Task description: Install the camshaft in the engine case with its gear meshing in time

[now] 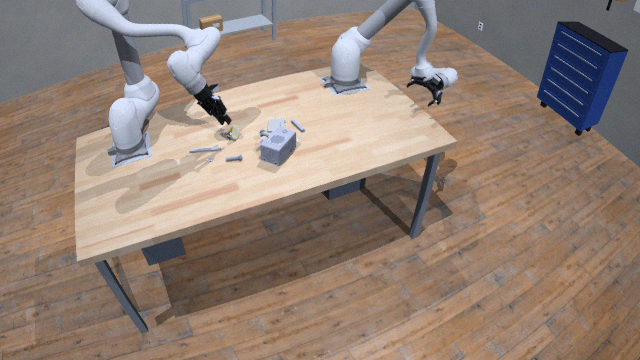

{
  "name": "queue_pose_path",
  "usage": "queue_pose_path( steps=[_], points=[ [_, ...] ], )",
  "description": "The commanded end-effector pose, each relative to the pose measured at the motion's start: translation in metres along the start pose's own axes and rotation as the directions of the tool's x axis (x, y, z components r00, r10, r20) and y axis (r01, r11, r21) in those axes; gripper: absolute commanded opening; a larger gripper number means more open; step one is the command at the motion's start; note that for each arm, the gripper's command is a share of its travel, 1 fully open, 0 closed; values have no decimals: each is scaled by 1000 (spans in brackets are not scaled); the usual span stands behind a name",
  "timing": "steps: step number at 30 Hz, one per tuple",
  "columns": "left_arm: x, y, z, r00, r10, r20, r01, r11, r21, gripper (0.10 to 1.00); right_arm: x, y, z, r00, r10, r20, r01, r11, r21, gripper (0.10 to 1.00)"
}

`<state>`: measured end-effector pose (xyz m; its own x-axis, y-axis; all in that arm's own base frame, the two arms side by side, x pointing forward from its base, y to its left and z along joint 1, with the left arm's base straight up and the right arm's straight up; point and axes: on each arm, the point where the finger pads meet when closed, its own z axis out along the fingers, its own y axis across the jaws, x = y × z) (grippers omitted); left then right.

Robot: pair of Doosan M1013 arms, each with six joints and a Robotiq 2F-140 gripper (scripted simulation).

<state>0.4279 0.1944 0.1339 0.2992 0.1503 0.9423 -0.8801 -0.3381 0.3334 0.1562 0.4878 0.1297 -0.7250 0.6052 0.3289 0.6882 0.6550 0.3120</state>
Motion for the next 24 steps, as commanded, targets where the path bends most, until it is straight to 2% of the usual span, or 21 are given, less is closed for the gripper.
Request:
queue_pose_path(
  steps=[1, 24],
  points=[
    [1, 0, 0, 1000, 1, 0, -1, 1000, 0, 1000, 0, 1, 0, 1000, 0, -1, 0, 1000, -1, 291],
    [1, 0, 0, 1000, 1, 0, -1, 1000, 0, 1000, 0, 1, 6, 1000, 0, -1, 0, 1000, -1, 291]
  ],
)
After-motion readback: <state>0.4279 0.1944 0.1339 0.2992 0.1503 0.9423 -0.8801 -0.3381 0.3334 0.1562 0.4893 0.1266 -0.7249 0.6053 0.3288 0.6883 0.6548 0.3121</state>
